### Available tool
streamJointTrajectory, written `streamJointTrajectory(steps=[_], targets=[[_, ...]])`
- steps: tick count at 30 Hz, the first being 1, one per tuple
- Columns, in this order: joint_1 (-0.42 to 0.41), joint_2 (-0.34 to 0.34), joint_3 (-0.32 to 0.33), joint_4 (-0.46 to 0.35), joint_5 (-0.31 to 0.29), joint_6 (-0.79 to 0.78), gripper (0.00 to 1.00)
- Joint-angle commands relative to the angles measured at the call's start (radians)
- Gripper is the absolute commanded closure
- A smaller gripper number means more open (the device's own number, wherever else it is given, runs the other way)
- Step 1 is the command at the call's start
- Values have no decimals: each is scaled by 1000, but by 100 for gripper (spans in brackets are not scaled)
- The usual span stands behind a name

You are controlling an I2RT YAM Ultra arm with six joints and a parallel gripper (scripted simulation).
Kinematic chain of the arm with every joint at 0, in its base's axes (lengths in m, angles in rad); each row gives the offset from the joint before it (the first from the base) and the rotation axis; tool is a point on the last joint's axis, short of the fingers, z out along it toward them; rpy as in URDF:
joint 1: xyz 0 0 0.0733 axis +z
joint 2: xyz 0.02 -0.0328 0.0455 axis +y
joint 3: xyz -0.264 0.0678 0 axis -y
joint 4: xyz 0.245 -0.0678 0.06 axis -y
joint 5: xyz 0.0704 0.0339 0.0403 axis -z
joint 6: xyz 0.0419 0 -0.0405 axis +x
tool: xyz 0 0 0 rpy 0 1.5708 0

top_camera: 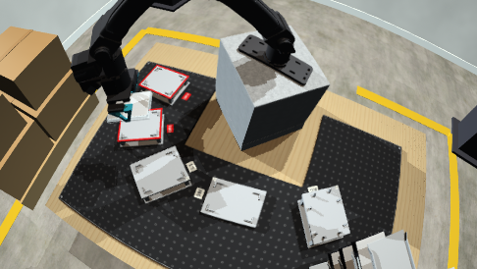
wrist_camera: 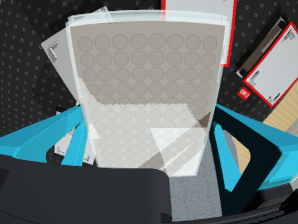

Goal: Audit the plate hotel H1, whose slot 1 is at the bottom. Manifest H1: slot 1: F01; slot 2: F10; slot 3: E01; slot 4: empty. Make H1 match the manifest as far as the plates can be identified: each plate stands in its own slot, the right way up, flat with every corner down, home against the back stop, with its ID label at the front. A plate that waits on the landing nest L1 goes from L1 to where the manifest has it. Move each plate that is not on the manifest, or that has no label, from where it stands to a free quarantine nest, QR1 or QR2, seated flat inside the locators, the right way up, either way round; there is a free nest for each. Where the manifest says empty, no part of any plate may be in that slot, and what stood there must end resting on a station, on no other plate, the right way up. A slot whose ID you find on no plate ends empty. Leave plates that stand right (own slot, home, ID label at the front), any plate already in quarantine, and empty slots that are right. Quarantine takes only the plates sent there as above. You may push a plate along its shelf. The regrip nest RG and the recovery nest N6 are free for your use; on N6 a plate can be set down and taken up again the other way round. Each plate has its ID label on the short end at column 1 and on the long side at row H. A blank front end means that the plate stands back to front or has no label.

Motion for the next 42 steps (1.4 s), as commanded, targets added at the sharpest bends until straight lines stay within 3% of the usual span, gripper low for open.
streamJointTrajectory(steps=[1,28,42], targets=[[-15,-6,17,0,0,-29,14],[-202,103,147,-54,9,-219,14],[-192,147,123,15,8,-209,14]])
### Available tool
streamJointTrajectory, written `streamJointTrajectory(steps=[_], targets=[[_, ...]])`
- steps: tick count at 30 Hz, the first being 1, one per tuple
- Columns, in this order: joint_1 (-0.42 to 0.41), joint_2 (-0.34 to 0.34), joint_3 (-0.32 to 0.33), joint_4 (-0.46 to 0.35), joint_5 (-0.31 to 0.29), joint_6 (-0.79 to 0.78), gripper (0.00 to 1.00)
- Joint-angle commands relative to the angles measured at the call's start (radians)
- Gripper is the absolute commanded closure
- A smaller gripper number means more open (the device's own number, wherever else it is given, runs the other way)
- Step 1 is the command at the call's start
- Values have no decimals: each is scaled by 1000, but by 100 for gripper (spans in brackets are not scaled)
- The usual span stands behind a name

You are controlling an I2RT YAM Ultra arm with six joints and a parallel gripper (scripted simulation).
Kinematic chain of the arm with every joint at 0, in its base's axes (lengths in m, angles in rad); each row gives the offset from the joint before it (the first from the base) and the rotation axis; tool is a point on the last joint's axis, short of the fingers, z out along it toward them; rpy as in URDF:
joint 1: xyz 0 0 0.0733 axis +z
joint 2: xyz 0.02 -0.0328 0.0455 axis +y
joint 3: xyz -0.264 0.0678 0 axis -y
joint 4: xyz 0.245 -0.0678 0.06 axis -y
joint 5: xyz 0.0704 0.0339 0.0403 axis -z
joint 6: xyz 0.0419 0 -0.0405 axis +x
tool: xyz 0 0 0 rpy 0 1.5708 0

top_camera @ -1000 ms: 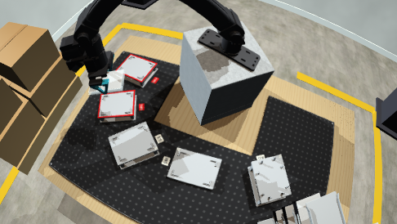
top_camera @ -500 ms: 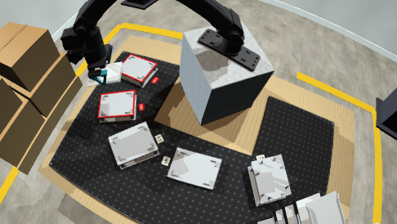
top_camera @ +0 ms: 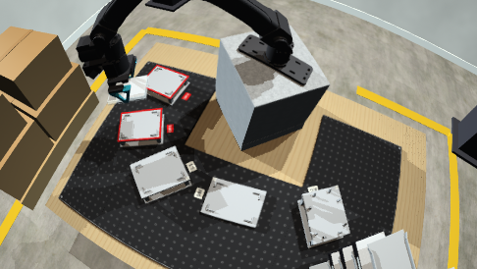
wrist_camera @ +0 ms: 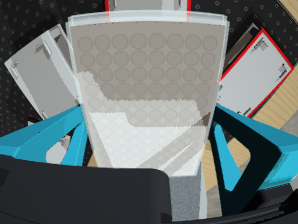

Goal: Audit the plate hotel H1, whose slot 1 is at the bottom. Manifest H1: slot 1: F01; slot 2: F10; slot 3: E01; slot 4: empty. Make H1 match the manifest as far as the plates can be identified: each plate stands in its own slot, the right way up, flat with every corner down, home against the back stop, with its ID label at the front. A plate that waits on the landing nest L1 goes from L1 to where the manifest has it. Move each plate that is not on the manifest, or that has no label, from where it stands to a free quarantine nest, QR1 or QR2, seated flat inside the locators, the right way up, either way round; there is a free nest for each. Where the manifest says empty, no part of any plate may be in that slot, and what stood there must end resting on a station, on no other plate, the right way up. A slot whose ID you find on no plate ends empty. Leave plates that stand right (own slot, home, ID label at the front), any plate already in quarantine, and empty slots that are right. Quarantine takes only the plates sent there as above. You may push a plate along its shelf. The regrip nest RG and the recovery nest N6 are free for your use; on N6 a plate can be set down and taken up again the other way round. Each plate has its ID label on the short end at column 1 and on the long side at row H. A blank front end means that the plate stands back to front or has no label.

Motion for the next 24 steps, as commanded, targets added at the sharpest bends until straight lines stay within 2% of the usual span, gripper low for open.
streamJointTrajectory(steps=[1,24], targets=[[-1,-5,3,35,-1,4,14],[23,120,-11,178,-2,28,14]])
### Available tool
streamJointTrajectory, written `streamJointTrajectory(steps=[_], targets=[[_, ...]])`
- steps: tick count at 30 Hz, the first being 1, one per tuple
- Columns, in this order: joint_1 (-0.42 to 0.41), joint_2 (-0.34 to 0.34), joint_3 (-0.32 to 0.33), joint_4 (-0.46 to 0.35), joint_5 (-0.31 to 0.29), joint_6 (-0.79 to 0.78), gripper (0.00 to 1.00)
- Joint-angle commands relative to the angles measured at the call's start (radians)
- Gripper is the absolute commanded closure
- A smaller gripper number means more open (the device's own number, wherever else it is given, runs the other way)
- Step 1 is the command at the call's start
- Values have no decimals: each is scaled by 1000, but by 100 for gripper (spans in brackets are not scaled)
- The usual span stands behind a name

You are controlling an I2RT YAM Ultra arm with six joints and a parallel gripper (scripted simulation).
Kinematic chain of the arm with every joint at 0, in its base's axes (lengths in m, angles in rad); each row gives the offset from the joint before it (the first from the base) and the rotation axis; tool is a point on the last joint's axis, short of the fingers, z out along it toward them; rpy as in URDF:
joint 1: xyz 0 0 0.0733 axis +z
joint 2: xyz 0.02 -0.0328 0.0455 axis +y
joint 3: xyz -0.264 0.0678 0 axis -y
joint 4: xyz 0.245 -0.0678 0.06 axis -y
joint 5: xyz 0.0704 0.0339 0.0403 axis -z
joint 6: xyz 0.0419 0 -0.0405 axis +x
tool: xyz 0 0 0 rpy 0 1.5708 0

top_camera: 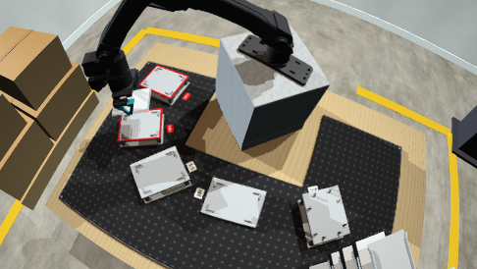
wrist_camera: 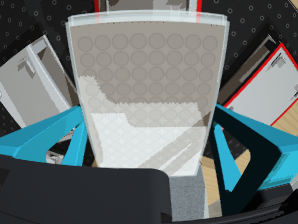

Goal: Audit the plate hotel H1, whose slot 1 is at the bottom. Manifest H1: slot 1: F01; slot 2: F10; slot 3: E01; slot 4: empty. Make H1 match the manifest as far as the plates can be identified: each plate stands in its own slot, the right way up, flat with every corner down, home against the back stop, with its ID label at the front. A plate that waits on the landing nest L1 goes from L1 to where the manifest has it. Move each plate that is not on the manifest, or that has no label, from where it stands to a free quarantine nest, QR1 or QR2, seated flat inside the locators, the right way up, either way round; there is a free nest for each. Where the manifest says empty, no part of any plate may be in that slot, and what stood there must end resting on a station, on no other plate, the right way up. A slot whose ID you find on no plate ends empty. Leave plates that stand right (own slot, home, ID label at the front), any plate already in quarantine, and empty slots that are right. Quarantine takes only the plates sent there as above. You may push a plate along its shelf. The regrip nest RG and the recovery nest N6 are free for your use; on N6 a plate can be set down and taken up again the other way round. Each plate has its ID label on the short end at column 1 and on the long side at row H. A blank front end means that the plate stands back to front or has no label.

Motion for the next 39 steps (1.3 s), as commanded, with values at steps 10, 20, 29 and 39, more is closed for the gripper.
streamJointTrajectory(steps=[10,20,29,39], targets=[[8,44,6,78,-1,15,14],[17,102,22,121,-1,24,14],[18,107,21,127,-1,26,14],[18,104,12,132,-1,26,14]])
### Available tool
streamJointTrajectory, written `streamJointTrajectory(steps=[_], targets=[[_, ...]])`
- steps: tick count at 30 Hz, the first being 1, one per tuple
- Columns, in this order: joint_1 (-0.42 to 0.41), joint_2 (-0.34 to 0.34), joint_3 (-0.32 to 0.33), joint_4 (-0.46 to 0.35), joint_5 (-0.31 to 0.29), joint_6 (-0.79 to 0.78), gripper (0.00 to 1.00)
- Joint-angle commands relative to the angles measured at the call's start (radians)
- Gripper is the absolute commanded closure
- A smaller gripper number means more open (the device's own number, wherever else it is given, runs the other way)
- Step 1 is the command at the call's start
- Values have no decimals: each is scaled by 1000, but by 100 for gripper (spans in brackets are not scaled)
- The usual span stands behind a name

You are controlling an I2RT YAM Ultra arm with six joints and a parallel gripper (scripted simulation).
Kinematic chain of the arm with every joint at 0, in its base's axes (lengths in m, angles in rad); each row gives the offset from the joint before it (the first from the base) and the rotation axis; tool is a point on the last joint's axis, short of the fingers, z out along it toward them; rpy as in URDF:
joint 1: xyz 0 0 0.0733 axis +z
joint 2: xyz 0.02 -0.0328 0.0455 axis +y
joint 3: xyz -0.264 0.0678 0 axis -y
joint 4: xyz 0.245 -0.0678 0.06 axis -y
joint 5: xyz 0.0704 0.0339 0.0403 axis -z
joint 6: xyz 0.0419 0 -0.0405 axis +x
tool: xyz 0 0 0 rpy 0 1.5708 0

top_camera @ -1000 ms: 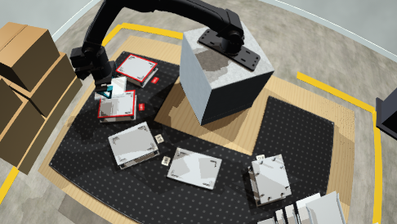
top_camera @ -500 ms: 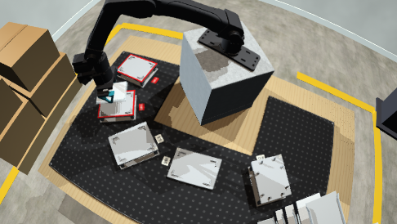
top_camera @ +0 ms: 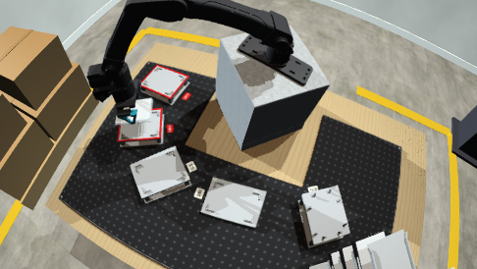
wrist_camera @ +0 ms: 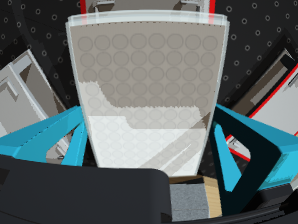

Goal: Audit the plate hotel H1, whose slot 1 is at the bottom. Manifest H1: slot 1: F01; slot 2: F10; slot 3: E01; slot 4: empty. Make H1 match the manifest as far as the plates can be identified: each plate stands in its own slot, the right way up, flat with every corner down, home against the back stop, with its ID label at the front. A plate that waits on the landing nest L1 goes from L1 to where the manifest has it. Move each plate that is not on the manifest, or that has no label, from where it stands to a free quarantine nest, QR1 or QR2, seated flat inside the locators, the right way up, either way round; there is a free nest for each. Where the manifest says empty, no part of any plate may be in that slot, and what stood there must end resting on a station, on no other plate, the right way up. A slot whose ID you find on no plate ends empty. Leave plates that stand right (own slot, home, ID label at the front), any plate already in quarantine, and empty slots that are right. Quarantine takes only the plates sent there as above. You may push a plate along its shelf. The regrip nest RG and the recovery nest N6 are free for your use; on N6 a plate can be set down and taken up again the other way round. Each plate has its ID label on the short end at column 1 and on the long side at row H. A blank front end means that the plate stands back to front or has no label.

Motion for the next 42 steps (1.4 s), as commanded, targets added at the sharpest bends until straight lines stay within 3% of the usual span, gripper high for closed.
streamJointTrajectory(steps=[1,42], targets=[[-2,-17,2,2,0,1,14],[6,28,3,47,-1,10,14]])
